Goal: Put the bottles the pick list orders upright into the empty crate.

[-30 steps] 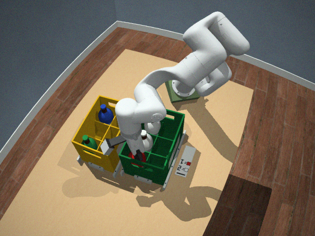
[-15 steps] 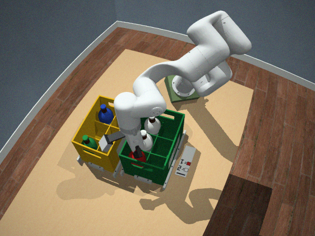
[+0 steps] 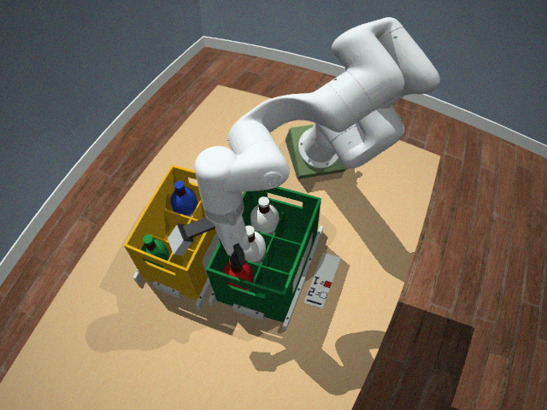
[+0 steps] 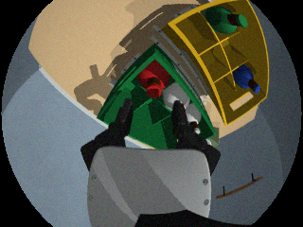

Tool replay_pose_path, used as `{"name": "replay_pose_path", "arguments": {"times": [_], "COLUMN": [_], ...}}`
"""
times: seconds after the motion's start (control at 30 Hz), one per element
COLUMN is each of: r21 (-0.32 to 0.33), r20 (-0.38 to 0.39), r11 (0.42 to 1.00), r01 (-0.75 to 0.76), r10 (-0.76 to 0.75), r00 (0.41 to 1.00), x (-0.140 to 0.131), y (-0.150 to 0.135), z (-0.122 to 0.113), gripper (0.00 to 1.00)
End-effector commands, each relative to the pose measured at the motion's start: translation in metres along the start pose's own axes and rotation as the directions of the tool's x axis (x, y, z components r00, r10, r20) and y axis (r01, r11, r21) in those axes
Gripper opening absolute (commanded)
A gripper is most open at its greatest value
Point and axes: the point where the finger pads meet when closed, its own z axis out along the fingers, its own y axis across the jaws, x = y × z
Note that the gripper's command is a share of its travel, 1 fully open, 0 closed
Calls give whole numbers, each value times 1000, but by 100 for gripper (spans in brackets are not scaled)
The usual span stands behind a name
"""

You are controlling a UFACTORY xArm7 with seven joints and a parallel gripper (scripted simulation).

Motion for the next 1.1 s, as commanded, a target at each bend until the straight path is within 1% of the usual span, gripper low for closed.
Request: {"name": "replay_pose_path", "arguments": {"times": [0.0,0.13,0.33,0.83,0.9,1.07], "r21": [1,1,1,2,2,2], "r20": [-5,-5,-5,-4,-4,-4], "r11": [1000,1000,1000,1000,1000,1000], "r01": [0,0,0,0,0,0], "r10": [0,0,0,0,0,0], "r00": [1000,1000,1000,1000,1000,1000], "x": [1,1,1,-63,-63,-85], "y": [0,0,0,-28,-28,-37], "z": [-14,-24,-24,-49,-49,-57], "gripper": [65,65,65,65,65,65]}}
